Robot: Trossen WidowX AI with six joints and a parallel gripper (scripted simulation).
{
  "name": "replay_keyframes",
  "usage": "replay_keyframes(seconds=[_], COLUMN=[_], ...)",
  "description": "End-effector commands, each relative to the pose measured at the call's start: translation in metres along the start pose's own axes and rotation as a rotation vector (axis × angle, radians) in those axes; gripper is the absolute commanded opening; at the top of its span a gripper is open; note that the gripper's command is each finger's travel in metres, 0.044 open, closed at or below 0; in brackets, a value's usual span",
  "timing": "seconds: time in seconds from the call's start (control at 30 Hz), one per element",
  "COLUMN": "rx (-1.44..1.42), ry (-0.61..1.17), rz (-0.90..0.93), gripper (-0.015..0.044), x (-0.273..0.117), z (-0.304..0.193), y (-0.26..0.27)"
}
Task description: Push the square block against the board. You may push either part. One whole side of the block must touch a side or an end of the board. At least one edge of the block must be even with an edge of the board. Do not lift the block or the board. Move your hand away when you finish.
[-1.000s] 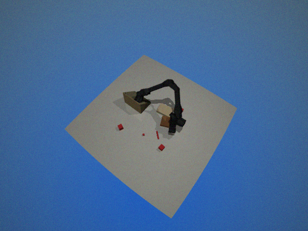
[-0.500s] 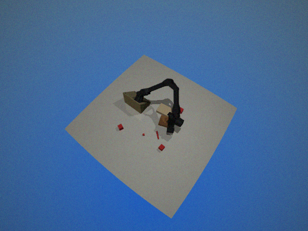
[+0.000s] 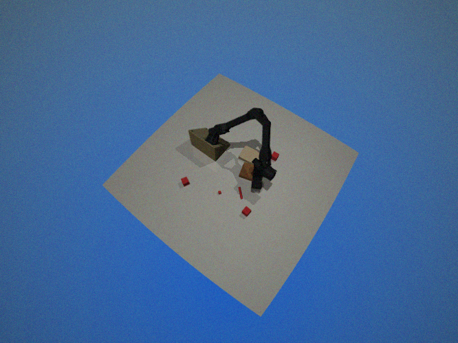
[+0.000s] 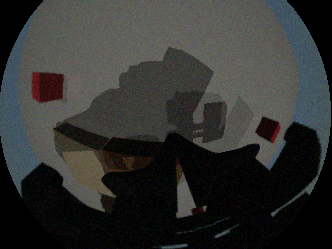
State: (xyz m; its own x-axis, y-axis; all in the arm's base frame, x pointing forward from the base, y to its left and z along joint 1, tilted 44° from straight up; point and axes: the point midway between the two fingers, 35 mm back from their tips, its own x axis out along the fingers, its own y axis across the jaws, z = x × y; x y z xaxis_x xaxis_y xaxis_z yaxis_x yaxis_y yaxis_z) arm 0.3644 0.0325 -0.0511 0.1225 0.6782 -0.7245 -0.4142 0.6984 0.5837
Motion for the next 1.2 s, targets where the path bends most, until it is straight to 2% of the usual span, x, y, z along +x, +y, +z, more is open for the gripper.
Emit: replay_keyframes(seconds=[0.0, 1.03, 1.1, 1.17], rx=[-0.001, -0.003, -0.01, -0.005], ry=[0.009, 0.007, 0.004, 0.007], rz=[0.002, 0.003, -0.001, 0.0], gripper=[0.0, 0.0, 0.0, 0.0], x=[0.002, 0.002, -0.011, -0.041], z=[-0.004, 0.045, 0.043, 0.043], y=[0.002, 0.0, 0.0, 0.0])
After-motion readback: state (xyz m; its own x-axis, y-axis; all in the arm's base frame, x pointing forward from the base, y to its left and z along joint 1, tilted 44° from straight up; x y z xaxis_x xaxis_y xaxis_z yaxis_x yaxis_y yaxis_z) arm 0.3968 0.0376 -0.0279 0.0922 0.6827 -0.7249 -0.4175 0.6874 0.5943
